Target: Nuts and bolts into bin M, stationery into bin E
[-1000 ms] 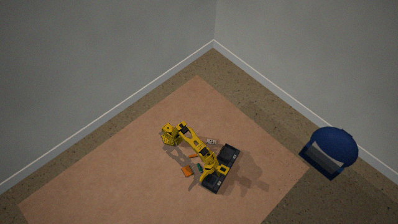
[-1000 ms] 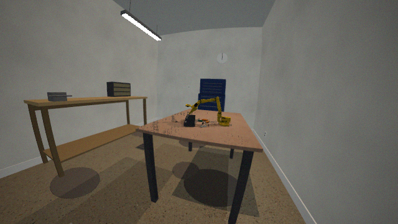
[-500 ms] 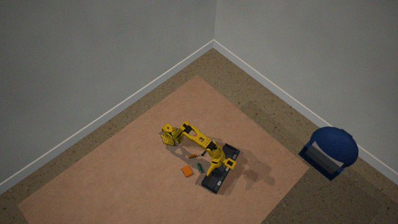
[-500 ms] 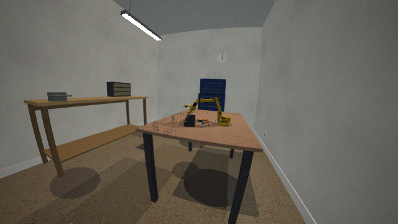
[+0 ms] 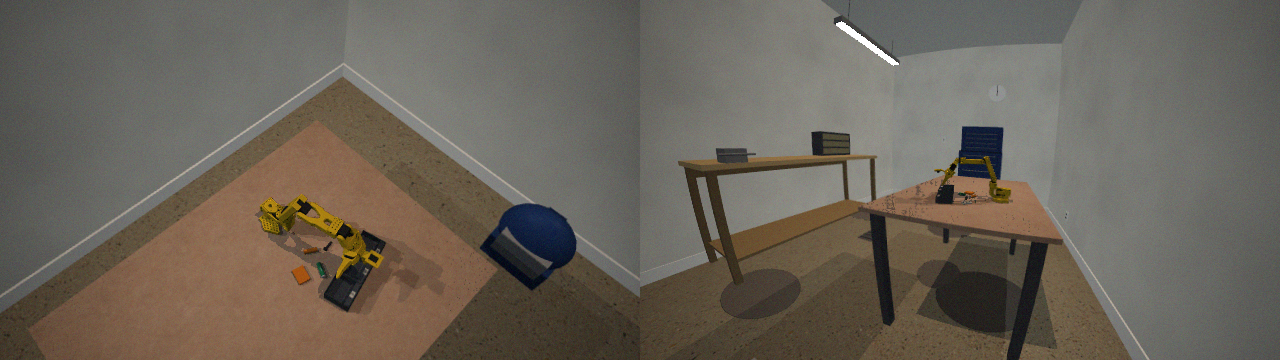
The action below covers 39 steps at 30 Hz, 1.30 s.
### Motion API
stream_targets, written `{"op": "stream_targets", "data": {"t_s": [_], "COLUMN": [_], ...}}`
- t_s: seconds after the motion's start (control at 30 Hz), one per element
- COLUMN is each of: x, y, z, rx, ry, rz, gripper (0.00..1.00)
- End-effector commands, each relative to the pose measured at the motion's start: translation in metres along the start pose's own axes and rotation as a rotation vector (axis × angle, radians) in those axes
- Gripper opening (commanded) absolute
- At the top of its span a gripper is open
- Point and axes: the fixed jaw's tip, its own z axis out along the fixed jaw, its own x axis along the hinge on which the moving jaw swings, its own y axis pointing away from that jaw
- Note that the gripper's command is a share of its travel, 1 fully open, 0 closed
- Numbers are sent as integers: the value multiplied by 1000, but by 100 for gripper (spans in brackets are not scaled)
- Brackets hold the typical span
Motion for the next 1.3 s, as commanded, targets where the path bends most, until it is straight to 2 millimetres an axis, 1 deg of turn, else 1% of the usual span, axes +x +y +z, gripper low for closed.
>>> {"op": "stream_targets", "data": {"t_s": [0.0, 1.27], "x": [-12, -9], "y": [3, 3], "z": [-10, -11], "rx": [-4, -5], "ry": [-54, -37], "rz": [-1, 12], "gripper": [100, 100]}}
